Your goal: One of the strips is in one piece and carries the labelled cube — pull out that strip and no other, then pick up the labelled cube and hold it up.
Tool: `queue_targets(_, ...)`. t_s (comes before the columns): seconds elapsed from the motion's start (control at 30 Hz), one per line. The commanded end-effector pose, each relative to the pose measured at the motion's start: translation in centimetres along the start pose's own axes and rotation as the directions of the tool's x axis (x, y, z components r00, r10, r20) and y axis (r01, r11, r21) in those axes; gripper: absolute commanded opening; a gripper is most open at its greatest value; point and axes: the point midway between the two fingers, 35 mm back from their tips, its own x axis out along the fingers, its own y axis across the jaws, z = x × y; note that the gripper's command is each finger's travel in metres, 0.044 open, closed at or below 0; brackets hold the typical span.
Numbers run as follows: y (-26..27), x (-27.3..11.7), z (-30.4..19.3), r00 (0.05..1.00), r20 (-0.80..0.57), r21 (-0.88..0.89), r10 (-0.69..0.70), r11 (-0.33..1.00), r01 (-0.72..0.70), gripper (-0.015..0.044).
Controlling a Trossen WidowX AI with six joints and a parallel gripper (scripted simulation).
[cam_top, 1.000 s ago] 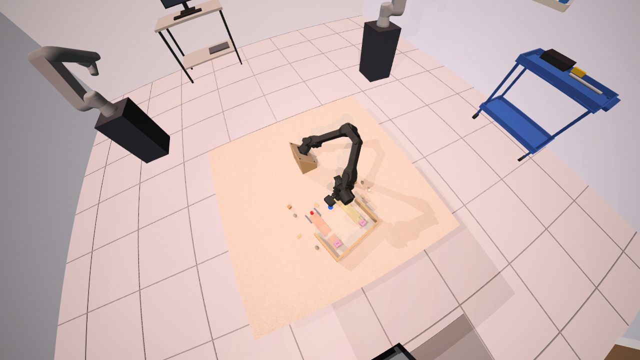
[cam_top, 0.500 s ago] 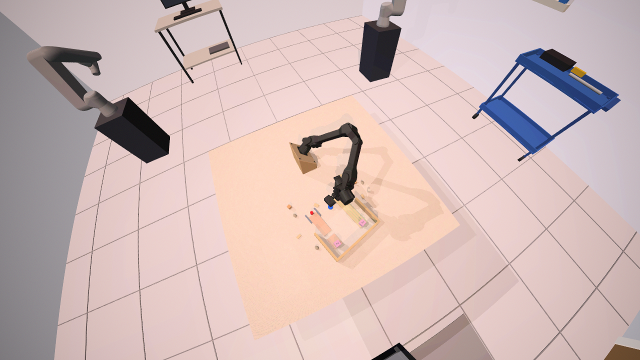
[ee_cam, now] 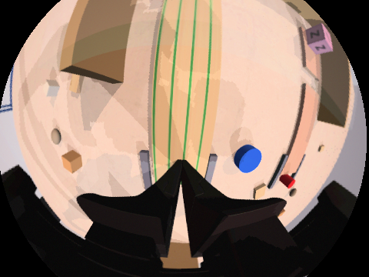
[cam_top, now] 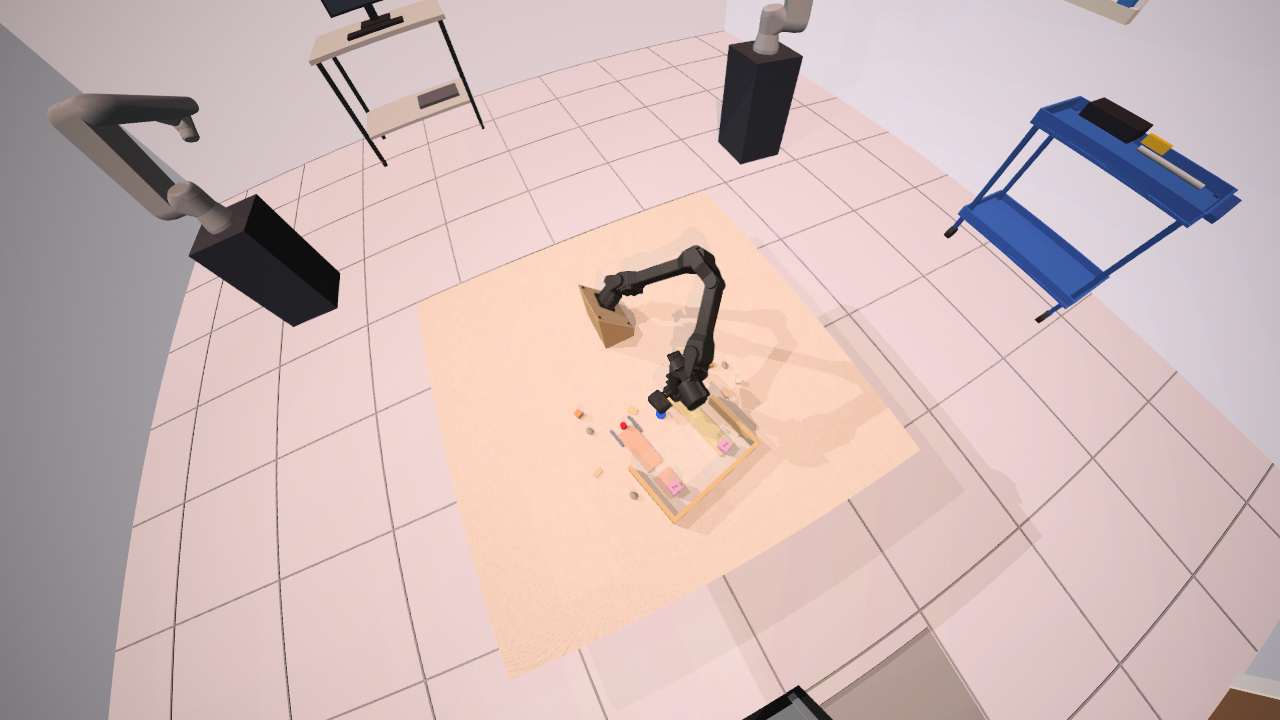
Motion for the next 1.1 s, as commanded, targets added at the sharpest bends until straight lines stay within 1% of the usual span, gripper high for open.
queue_targets(0.0, 0.1, 0.2, -0.1, 1.000, -0.003, 0.001, 0.006, 1.000, -0.006, 0.0000)
queue_targets(0.5, 0.1, 0.4, -0.1, 1.000, -0.003, 0.001, 0.006, 1.000, -0.006, 0.0000)
queue_targets(1.07, -0.1, 0.4, -2.7, 1.000, -0.004, 0.002, 0.006, 1.000, -0.006, 0.0000)
